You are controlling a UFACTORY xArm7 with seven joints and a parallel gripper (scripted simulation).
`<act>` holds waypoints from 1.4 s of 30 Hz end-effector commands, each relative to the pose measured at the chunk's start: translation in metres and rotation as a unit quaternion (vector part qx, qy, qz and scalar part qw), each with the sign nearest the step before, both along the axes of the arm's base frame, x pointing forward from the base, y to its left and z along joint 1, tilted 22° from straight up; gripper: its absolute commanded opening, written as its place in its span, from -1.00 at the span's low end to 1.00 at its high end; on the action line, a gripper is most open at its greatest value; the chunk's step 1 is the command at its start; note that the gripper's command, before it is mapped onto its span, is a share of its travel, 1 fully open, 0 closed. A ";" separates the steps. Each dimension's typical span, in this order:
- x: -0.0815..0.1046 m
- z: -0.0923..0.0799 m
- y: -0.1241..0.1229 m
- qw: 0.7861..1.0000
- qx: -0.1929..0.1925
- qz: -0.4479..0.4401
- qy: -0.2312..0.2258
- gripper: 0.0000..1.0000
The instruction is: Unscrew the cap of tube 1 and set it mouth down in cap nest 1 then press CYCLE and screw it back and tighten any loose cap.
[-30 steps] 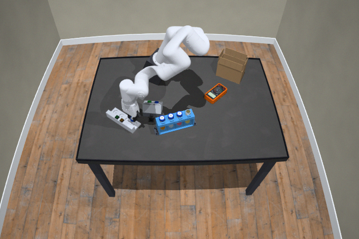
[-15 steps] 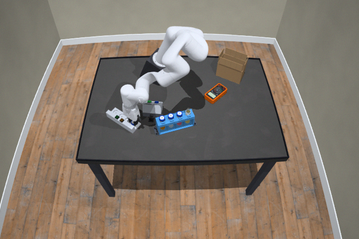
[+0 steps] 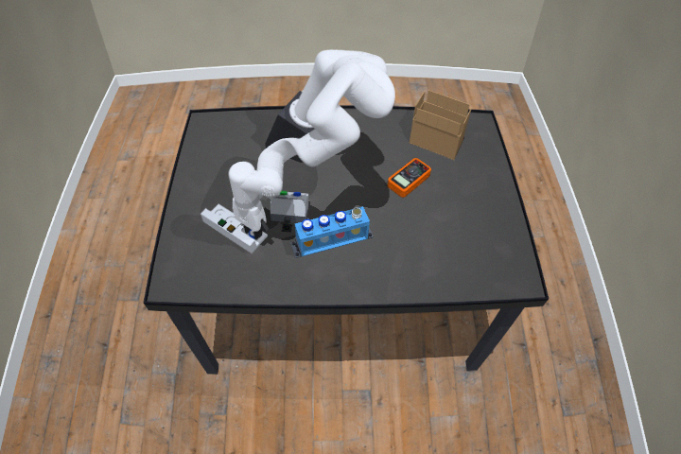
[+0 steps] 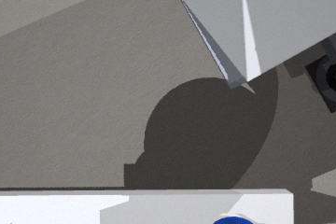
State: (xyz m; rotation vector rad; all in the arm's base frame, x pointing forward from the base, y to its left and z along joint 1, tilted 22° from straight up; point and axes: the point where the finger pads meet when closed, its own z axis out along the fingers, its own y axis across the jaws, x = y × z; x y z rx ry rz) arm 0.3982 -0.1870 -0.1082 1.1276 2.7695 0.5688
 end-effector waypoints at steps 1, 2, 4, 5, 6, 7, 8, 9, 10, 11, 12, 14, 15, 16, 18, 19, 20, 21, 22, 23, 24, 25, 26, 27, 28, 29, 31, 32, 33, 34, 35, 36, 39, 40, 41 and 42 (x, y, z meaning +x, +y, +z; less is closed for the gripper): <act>0.001 0.000 -0.002 1.000 -0.001 -0.001 -0.001 -1.00; 0.001 0.000 -0.002 1.000 -0.001 -0.001 -0.001 -1.00; 0.001 -0.001 -0.001 1.000 -0.001 -0.001 -0.001 -1.00; 0.001 -0.001 -0.001 1.000 -0.001 -0.001 -0.001 -1.00; 0.001 -0.002 -0.001 1.000 -0.001 -0.001 -0.001 -1.00; 0.002 -0.002 -0.001 1.000 -0.001 -0.001 -0.001 -1.00; 0.002 -0.003 -0.001 1.000 -0.001 -0.001 -0.001 -1.00; 0.002 -0.003 -0.001 1.000 -0.001 -0.001 -0.001 -1.00; 0.002 -0.004 0.000 1.000 -0.001 -0.001 -0.001 -1.00; 0.002 -0.004 0.000 1.000 -0.001 -0.001 -0.001 -1.00; 0.002 -0.004 0.000 1.000 -0.001 -0.001 -0.001 -1.00; 0.002 -0.004 0.000 1.000 -0.001 -0.001 -0.001 -0.08; 0.002 -0.004 0.000 1.000 -0.001 -0.001 -0.001 -0.08; 0.002 -0.004 0.000 1.000 -0.001 -0.001 -0.001 -0.08; 0.002 -0.004 0.000 1.000 -0.002 -0.001 -0.001 -0.08; 0.002 -0.004 0.000 1.000 -0.001 -0.001 -0.001 -0.08; 0.002 -0.004 0.000 1.000 -0.001 -0.001 -0.001 -0.08; 0.002 -0.004 0.000 1.000 -0.001 -0.001 -0.001 -0.08; 0.002 -0.004 0.000 1.000 -0.002 -0.001 -0.001 -0.08; 0.002 -0.004 0.000 1.000 -0.002 -0.001 -0.001 -0.08; 0.002 -0.004 0.000 1.000 -0.001 -0.001 -0.001 -0.08; 0.002 -0.004 0.000 1.000 -0.002 -0.001 -0.001 -0.08; 0.002 -0.004 0.000 1.000 -0.002 -0.001 -0.001 -0.08; 0.002 -0.004 0.000 1.000 -0.002 -0.001 -0.001 -0.08; 0.002 -0.004 0.000 1.000 -0.002 -0.001 -0.001 -0.08; 0.001 0.001 -0.002 1.000 -0.001 -0.001 -0.001 -0.08; -0.002 0.010 -0.005 1.000 -0.001 -0.001 -0.001 -0.08; -0.002 0.010 -0.005 1.000 -0.001 -0.001 -0.001 -0.08; -0.002 0.010 -0.005 1.000 -0.001 -0.001 -0.001 -0.08; -0.003 0.015 -0.006 1.000 -0.001 -0.001 -0.001 -0.08; -0.004 0.019 -0.008 1.000 -0.001 -0.001 -0.001 -0.08; -0.005 0.024 -0.009 1.000 -0.001 -0.001 -0.001 -0.08; -0.008 0.038 -0.014 1.000 -0.001 -0.001 -0.001 -0.08; -0.010 0.042 -0.015 1.000 -0.001 -0.001 -0.001 -0.08; -0.011 0.047 -0.017 1.000 -0.001 -0.001 -0.001 -0.08; -0.012 0.052 -0.018 1.000 -0.001 -0.001 -0.001 -0.08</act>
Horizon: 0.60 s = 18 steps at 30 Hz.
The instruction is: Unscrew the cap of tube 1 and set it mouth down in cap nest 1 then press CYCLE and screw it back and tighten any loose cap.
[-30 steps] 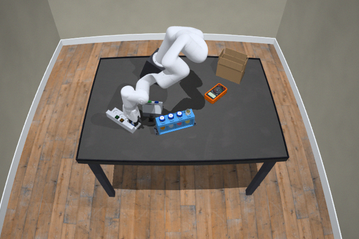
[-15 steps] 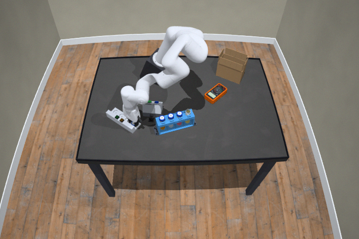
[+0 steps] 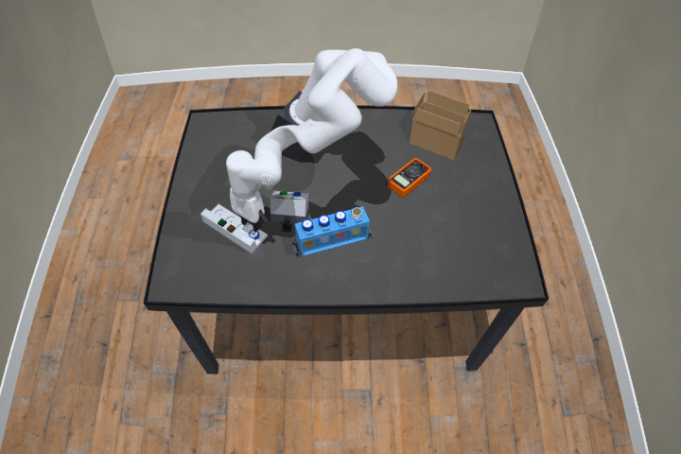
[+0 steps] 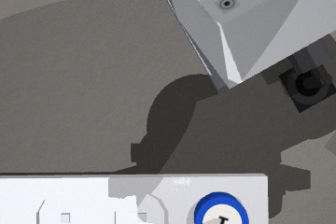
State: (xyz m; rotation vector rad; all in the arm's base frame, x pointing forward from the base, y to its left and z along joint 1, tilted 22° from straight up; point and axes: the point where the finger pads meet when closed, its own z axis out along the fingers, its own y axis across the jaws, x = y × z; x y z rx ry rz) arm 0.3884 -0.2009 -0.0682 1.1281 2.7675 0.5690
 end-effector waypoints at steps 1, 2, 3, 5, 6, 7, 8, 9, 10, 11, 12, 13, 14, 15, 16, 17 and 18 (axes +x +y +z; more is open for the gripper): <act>-0.003 0.016 -0.006 1.000 -0.001 -0.001 -0.001 -0.08; -0.004 0.021 -0.008 1.000 -0.001 -0.001 -0.001 -0.08; -0.005 0.025 -0.009 1.000 -0.001 -0.001 -0.001 -0.08; -0.008 0.035 -0.012 1.000 -0.001 -0.001 -0.001 -0.08; -0.009 0.039 -0.014 1.000 -0.001 -0.001 -0.001 -0.08; -0.009 0.039 -0.014 1.000 -0.001 -0.001 -0.001 -0.08; -0.009 0.039 -0.014 1.000 -0.001 -0.001 -0.001 -0.08; -0.010 0.044 -0.015 1.000 -0.001 -0.001 -0.001 -0.08; -0.011 0.049 -0.017 1.000 -0.001 -0.001 -0.001 -0.08; -0.012 0.053 -0.018 1.000 -0.001 -0.001 -0.001 -0.08; -0.013 0.058 -0.020 1.000 -0.001 -0.001 -0.001 -0.08; -0.015 0.063 -0.021 1.000 -0.001 -0.001 -0.001 -0.08; -0.016 0.067 -0.023 1.000 -0.001 -0.001 -0.001 -0.08; -0.017 0.072 -0.024 1.000 -0.001 -0.001 -0.001 -0.08; -0.018 0.076 -0.026 1.000 -0.001 -0.001 -0.001 -0.08; -0.019 0.081 -0.027 1.000 -0.001 -0.001 -0.001 -0.08; -0.020 0.084 -0.028 1.000 -0.001 -0.001 -0.001 -0.08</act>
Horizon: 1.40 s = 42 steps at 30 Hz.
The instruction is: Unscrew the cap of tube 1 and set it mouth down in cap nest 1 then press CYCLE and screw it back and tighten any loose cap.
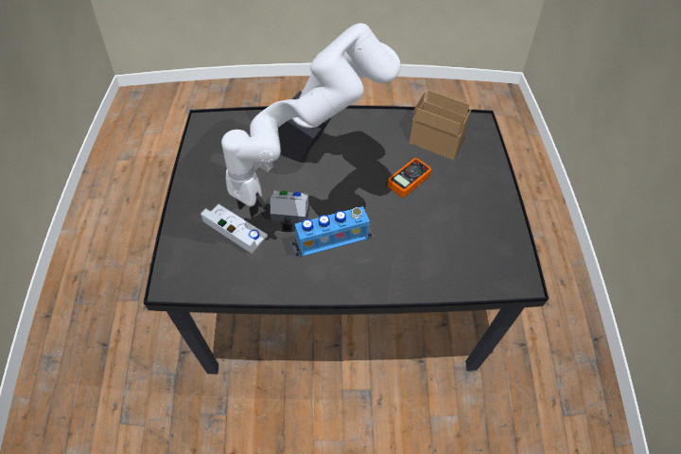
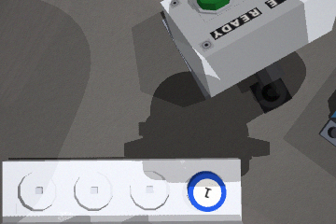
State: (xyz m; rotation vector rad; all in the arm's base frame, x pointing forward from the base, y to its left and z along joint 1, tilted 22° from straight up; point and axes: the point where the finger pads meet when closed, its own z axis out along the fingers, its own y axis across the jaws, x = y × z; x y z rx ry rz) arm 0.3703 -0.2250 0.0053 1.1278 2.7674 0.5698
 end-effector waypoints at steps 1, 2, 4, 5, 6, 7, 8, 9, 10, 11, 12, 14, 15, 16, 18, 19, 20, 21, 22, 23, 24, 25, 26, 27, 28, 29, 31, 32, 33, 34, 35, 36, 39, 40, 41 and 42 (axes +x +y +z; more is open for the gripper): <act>-0.002 0.010 -0.004 1.000 -0.001 -0.001 -0.001 -0.08; -0.002 0.010 -0.004 1.000 -0.001 -0.001 -0.001 -0.08; -0.006 0.009 0.003 0.999 0.008 -0.039 0.012 -1.00; -0.010 0.008 0.011 0.997 0.018 -0.078 0.025 -1.00; -0.010 0.008 0.011 0.997 0.018 -0.078 0.025 -1.00; -0.010 0.008 0.011 0.997 0.018 -0.078 0.025 -1.00; -0.014 0.007 0.018 0.992 0.027 -0.116 0.037 -1.00; -0.018 0.006 0.025 0.986 0.037 -0.154 0.050 -1.00; -0.022 0.004 0.032 0.978 0.046 -0.192 0.062 -1.00; -0.026 0.003 0.040 0.970 0.055 -0.227 0.073 -1.00; -0.029 0.002 0.046 0.962 0.062 -0.252 0.081 -1.00; -0.035 0.000 0.057 0.943 0.076 -0.307 0.099 -1.00; -0.038 -0.001 0.062 0.933 0.083 -0.334 0.108 -1.00; -0.041 -0.001 0.068 0.921 0.090 -0.361 0.117 -1.00; -0.047 -0.003 0.079 0.895 0.103 -0.414 0.134 -1.00; -0.050 -0.004 0.084 0.880 0.109 -0.439 0.143 -1.00; -0.054 -0.005 0.091 0.865 0.116 -0.464 0.151 -1.00; -0.058 -0.007 0.099 0.860 0.116 -0.473 0.154 -1.00; -0.062 -0.008 0.106 0.860 0.116 -0.473 0.154 -1.00; -0.062 -0.008 0.106 0.860 0.116 -0.473 0.154 -1.00; -0.062 -0.008 0.106 0.860 0.116 -0.473 0.154 -1.00; -0.066 -0.009 0.113 0.860 0.116 -0.473 0.154 -1.00; -0.070 -0.010 0.120 0.860 0.116 -0.473 0.154 -1.00; -0.074 -0.011 0.128 0.860 0.116 -0.473 0.154 -1.00; -0.078 -0.012 0.135 0.860 0.116 -0.473 0.154 -1.00; -0.082 -0.014 0.142 0.860 0.116 -0.473 0.154 -1.00; -0.090 -0.016 0.157 0.860 0.116 -0.473 0.154 -1.00; -0.094 -0.017 0.164 0.860 0.116 -0.473 0.154 -1.00; -0.095 -0.017 0.166 0.860 0.116 -0.473 0.154 -1.00; -0.095 -0.017 0.166 0.860 0.116 -0.473 0.154 -1.00; -0.095 -0.018 0.166 0.860 0.116 -0.473 0.154 -1.00; -0.095 -0.017 0.166 0.860 0.116 -0.473 0.154 -1.00; -0.094 -0.020 0.167 0.860 0.116 -0.473 0.154 -1.00; -0.094 -0.020 0.167 0.860 0.116 -0.473 0.154 -1.00; -0.094 -0.020 0.167 0.860 0.116 -0.473 0.154 -1.00; -0.093 -0.023 0.168 0.860 0.116 -0.473 0.155 -1.00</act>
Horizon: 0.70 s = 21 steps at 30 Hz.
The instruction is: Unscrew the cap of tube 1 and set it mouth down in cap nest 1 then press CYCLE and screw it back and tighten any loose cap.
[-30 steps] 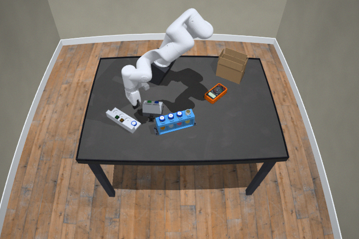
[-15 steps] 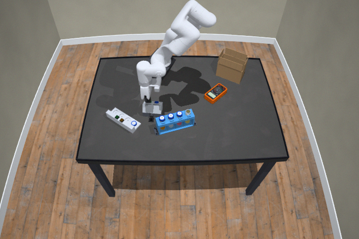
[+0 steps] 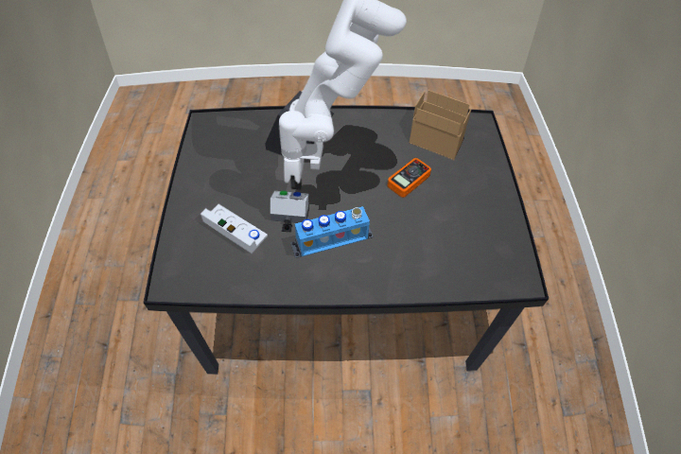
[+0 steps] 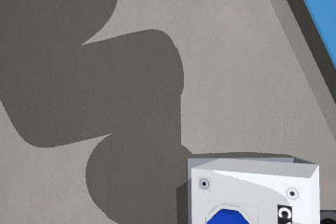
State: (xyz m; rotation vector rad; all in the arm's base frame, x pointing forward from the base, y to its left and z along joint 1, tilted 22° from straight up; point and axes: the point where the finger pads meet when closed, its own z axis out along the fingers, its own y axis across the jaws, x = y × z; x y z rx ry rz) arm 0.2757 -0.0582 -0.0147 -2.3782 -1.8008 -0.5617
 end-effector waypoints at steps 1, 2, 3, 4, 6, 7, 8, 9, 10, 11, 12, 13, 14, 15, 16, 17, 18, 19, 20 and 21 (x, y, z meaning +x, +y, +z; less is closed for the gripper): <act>0.002 -0.006 0.002 1.000 0.000 -0.001 -0.001 -1.00; 0.003 -0.008 0.003 1.000 0.000 -0.001 -0.001 -1.00; 0.003 -0.011 0.003 1.000 0.000 -0.001 -0.001 -1.00; 0.004 -0.014 0.004 1.000 0.000 -0.001 -0.001 -1.00; 0.004 -0.014 0.004 1.000 0.000 -0.001 -0.001 -1.00; 0.004 -0.014 0.004 1.000 0.000 -0.001 -0.001 -1.00; 0.004 -0.014 0.004 1.000 0.000 -0.001 -0.001 -1.00; 0.004 -0.014 0.004 1.000 0.000 -0.001 -0.001 -1.00; 0.004 -0.014 0.004 1.000 0.000 -0.001 -0.001 -1.00; 0.004 -0.014 0.004 1.000 0.000 -0.001 -0.001 -1.00; 0.004 -0.014 0.004 1.000 0.000 -0.001 -0.001 -1.00; 0.004 -0.014 0.004 1.000 0.000 -0.001 -0.001 -1.00; 0.004 -0.014 0.004 1.000 0.000 -0.001 -0.001 -1.00; 0.004 -0.014 0.004 1.000 0.000 -0.001 -0.001 -1.00; 0.004 -0.014 0.004 1.000 0.000 -0.001 -0.001 -1.00; 0.004 -0.014 0.004 1.000 0.000 -0.001 -0.001 -1.00; 0.004 -0.014 0.004 1.000 0.000 -0.001 -0.001 -1.00; 0.004 -0.014 0.004 1.000 0.000 -0.001 -0.001 -1.00; 0.004 -0.015 0.005 1.000 0.000 -0.001 -0.001 -1.00; 0.004 -0.015 0.005 1.000 0.000 -0.001 -0.001 -1.00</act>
